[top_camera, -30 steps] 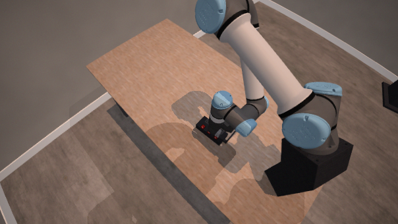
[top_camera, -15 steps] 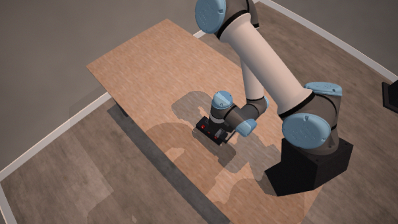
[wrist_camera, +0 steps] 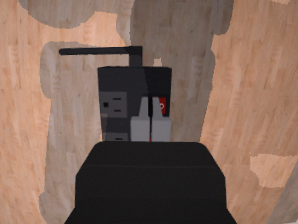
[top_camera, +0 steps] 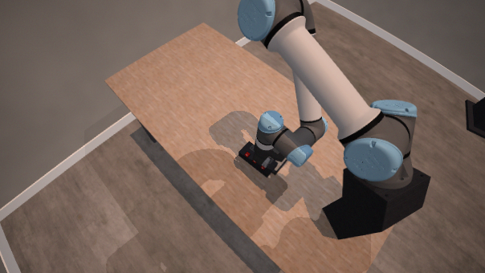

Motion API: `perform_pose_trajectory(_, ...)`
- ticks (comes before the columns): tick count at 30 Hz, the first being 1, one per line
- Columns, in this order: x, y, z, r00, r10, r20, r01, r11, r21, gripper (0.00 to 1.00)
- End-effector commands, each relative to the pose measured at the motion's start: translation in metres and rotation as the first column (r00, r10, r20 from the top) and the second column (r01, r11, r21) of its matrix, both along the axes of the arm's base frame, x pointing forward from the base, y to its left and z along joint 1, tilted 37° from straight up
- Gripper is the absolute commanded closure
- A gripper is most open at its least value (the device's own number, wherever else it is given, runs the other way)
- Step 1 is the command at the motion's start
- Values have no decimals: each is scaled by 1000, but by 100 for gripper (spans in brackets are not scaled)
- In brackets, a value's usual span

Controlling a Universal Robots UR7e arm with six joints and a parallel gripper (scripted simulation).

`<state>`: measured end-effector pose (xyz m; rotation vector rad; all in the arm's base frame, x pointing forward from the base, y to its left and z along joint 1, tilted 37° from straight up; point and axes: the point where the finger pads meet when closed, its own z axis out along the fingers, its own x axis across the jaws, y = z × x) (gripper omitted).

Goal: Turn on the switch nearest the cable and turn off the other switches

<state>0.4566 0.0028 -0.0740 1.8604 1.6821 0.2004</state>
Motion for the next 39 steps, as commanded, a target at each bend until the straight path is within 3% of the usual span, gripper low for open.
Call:
perform_pose_trajectory(1,0,0,0,1000,0,1,0,1000,0,100)
perform_pose_trajectory(39,4,-3,-6,1000,0,1,0,1000,0,100)
